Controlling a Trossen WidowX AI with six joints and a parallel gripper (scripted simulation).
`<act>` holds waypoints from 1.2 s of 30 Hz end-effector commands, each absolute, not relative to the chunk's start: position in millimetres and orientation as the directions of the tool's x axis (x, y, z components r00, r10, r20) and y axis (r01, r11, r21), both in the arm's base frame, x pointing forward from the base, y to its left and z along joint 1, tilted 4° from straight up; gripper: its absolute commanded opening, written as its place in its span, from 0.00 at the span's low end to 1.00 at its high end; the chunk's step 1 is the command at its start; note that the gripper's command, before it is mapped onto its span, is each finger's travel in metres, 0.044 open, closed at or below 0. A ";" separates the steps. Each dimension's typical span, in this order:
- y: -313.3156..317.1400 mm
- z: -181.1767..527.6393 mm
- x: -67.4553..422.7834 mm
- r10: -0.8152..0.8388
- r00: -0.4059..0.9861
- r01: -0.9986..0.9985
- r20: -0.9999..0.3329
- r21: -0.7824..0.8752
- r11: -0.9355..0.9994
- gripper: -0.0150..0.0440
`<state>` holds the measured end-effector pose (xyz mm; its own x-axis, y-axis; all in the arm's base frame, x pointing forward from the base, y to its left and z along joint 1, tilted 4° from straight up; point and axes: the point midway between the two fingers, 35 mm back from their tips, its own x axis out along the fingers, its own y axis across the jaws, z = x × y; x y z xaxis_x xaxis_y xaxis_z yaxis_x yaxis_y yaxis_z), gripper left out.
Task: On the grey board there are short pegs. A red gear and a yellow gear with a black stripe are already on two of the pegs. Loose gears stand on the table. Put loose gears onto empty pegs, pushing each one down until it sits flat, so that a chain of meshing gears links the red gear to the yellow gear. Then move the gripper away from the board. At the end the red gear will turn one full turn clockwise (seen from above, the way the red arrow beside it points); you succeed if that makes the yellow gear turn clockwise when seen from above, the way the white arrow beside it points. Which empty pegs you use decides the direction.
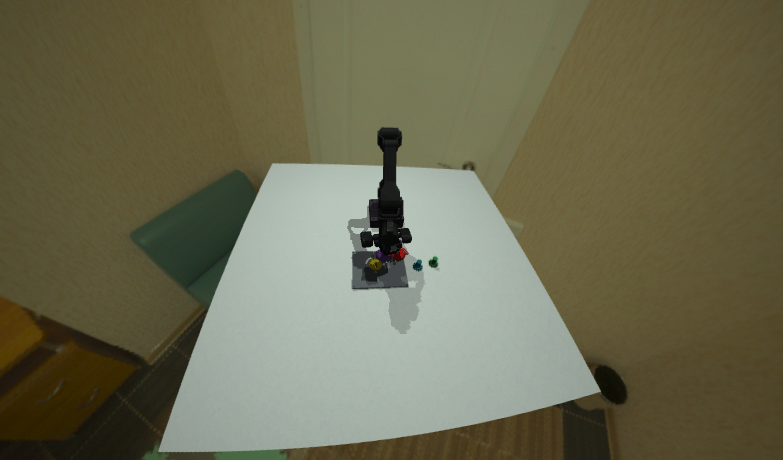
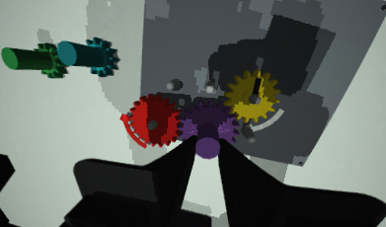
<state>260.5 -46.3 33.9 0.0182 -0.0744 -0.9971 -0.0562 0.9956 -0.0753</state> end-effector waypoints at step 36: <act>-47.8 28.0 259.5 -0.077 0.017 0.041 -0.997 -0.076 0.996 0.34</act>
